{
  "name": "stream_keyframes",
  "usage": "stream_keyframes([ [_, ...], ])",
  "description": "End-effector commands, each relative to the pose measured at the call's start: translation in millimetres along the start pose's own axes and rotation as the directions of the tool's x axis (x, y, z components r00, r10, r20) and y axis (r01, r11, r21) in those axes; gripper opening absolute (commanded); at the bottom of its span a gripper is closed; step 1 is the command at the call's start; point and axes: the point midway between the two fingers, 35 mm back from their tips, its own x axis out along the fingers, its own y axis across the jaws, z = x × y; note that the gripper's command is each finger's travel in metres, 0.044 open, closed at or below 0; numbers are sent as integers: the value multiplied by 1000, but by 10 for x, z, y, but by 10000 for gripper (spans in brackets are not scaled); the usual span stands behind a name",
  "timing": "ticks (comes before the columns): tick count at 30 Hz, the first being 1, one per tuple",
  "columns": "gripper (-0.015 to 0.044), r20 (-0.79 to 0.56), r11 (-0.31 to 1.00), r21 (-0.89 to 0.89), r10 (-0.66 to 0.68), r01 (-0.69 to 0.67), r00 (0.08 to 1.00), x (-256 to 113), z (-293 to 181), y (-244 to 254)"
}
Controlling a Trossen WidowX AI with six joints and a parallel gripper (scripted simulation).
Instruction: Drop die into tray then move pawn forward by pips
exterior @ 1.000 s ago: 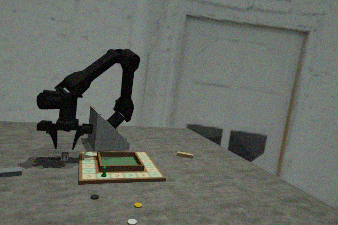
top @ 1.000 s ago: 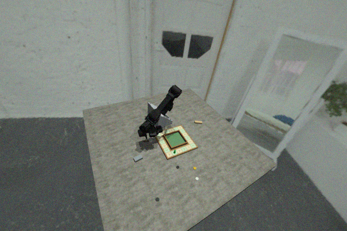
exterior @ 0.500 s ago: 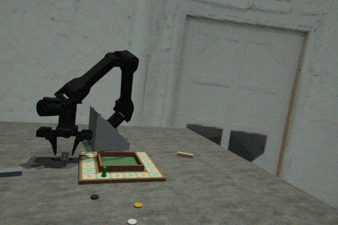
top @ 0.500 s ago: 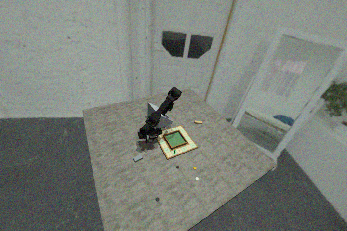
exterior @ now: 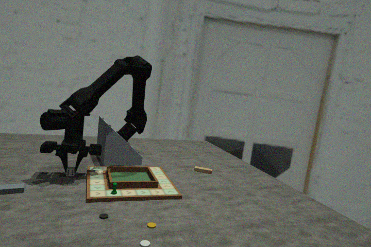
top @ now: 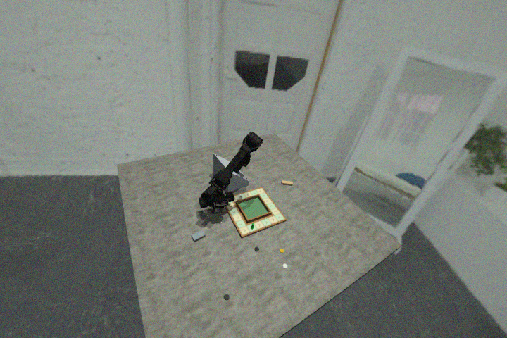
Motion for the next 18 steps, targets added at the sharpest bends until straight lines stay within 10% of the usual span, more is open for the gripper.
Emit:
stream_keyframes([
  [1,97,-2,1000,6,8,-8,1000,24,-19,16],
  [6,5,-2,1000,6,8,-8,1000,-22,-6,9],
  [18,0,1,1000,5,2,-2,1000,-938,95,-14],
])
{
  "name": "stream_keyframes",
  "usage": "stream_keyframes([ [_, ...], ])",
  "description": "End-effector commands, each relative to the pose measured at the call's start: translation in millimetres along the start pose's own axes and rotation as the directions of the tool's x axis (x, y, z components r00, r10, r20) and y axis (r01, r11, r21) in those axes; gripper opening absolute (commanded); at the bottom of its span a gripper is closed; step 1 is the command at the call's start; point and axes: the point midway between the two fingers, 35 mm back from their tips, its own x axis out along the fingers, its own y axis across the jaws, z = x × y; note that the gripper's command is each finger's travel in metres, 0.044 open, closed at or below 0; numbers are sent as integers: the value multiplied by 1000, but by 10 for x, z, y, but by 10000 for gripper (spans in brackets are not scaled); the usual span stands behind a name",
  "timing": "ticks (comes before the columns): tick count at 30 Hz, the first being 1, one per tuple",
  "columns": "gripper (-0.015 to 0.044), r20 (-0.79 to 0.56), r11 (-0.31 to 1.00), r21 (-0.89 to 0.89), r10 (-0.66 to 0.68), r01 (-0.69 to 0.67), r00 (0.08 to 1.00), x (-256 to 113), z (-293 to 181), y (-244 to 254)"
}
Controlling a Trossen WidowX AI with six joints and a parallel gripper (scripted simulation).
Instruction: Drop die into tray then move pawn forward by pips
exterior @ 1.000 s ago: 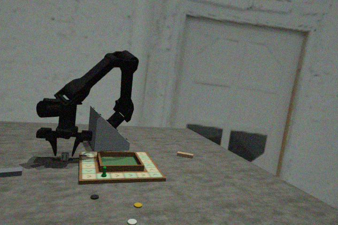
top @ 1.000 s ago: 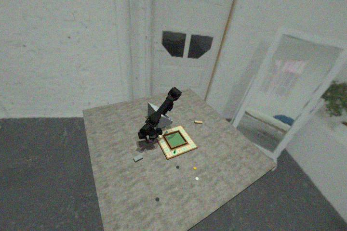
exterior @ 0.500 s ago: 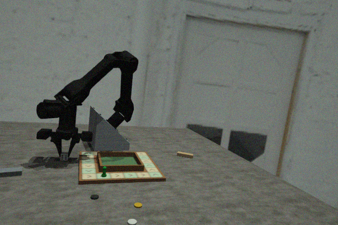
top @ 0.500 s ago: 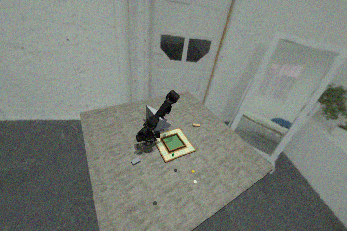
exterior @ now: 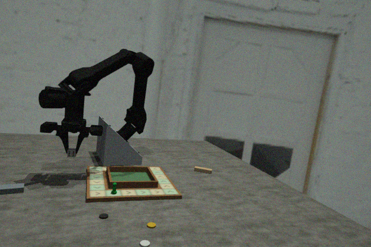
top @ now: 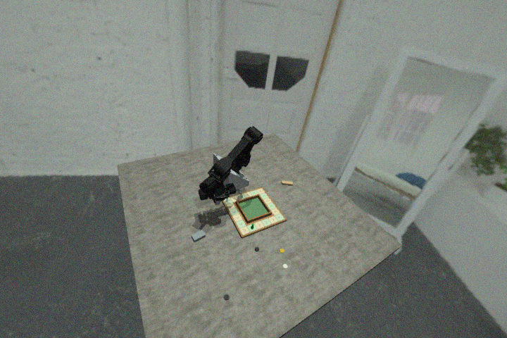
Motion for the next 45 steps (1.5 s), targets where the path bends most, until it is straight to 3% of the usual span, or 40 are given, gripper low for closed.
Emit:
stream_keyframes([
  [1,0,0,1000,-6,-10,10,1000,-315,11,13],
  [9,0,-3,1000,12,-9,9,1000,-506,9,63],
  [23,0,1,935,353,-27,25,1000,-456,266,511],
  [45,0,8,616,788,-25,9,1000,-296,506,1283],
])
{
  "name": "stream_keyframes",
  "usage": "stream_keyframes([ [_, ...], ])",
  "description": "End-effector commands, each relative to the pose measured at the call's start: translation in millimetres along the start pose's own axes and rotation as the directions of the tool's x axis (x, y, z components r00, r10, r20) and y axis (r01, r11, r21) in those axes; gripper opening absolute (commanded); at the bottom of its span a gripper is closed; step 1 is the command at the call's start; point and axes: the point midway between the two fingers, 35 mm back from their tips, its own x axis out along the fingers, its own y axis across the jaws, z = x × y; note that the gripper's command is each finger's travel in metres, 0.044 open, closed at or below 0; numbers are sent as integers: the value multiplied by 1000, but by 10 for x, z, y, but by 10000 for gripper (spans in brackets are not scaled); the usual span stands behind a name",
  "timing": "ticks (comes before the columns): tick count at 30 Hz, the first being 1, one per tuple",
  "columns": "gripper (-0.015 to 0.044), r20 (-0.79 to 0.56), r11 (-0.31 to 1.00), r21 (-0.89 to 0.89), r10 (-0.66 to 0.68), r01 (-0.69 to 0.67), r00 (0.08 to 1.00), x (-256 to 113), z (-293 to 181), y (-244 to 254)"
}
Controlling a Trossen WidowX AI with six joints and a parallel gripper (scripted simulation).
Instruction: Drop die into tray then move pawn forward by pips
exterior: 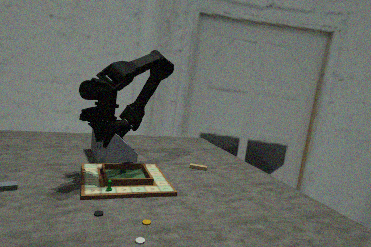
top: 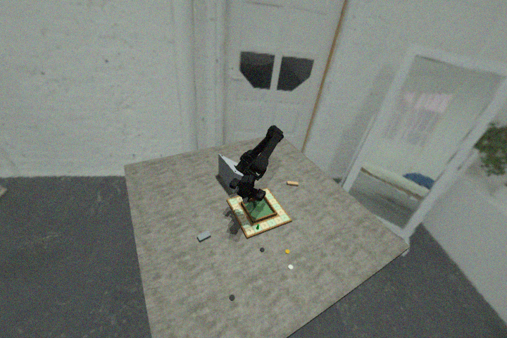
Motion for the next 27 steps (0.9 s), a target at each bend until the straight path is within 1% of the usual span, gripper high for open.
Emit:
stream_keyframes([
  [1,0,-7,996,91,5,-5,1000,42,-112,102],
  [10,0,-17,952,307,12,-6,1000,120,-338,341],
  [20,0,-35,849,528,19,3,999,214,-620,569],
  [22,0,-38,832,555,19,5,999,227,-660,596],
  [27,0,-36,829,559,15,8,999,232,-665,598],
])
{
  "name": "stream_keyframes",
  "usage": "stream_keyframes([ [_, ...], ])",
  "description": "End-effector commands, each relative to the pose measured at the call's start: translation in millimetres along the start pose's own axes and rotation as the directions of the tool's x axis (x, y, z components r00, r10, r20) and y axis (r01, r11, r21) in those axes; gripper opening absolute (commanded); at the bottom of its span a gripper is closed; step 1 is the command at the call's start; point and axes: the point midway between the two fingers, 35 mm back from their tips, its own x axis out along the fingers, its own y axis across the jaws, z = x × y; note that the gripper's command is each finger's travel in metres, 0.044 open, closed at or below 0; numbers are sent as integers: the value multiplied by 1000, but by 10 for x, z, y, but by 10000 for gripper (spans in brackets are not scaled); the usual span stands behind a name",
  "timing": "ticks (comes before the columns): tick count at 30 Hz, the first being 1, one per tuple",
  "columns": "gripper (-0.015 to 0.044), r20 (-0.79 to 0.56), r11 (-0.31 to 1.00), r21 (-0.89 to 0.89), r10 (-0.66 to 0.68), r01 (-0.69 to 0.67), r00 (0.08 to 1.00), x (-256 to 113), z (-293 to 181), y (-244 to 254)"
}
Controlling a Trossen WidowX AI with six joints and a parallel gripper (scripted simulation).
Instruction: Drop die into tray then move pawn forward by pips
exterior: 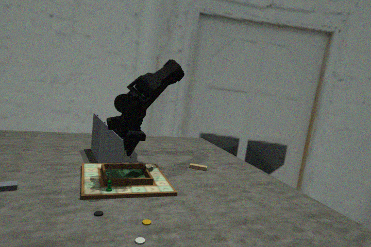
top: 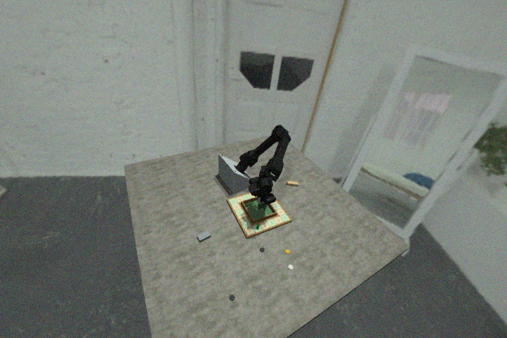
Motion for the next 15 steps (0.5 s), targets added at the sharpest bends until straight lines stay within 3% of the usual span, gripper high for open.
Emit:
stream_keyframes([
  [1,0,12,1000,16,-10,10,1000,27,-23,-29],
  [15,0,444,994,44,-109,100,890,149,29,-113],
])
